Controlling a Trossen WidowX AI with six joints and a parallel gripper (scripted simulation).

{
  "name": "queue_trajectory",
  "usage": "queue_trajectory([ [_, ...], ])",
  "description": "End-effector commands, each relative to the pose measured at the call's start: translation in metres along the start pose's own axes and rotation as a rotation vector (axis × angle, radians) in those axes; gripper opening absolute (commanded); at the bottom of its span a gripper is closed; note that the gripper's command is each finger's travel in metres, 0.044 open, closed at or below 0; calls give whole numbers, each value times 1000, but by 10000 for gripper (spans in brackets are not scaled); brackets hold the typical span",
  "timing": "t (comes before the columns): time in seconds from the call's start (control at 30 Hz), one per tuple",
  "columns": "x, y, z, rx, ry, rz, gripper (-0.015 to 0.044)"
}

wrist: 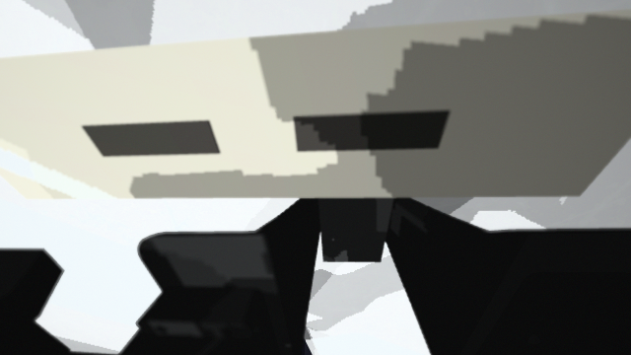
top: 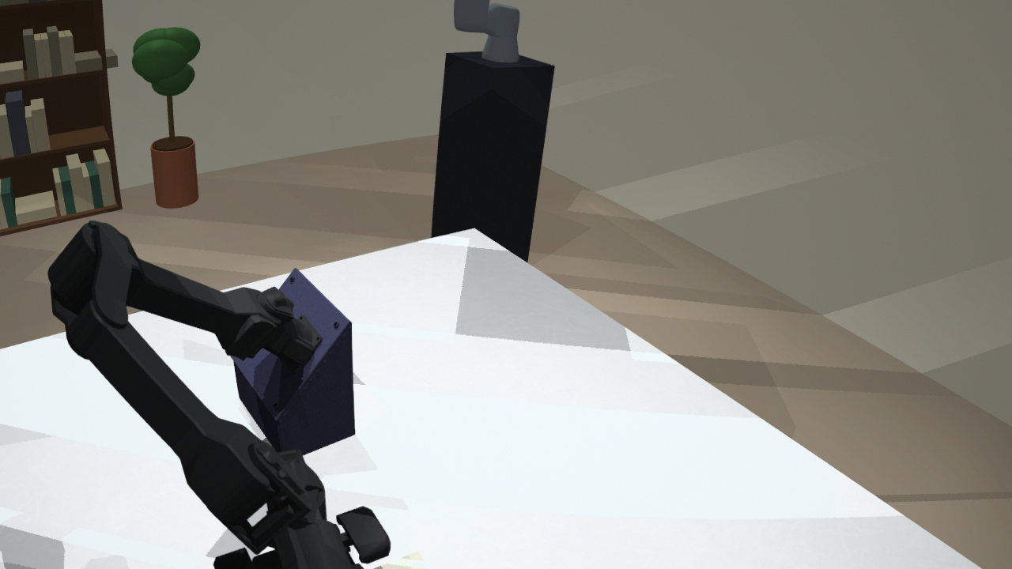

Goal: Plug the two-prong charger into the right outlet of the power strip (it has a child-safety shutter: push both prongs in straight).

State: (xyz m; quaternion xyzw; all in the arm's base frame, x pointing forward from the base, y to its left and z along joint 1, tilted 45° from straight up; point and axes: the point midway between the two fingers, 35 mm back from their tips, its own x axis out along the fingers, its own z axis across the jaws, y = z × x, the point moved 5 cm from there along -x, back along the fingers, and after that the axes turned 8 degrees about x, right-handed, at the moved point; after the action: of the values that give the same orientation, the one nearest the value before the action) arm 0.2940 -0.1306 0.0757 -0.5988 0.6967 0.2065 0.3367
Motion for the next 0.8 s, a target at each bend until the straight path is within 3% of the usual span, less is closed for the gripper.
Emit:
queue_trajectory([
  [0.0, -4, -6, 0, 12, -4, -31, 0],
  [0.77, -1, -6, 0, 12, -3, -31, 0],
])
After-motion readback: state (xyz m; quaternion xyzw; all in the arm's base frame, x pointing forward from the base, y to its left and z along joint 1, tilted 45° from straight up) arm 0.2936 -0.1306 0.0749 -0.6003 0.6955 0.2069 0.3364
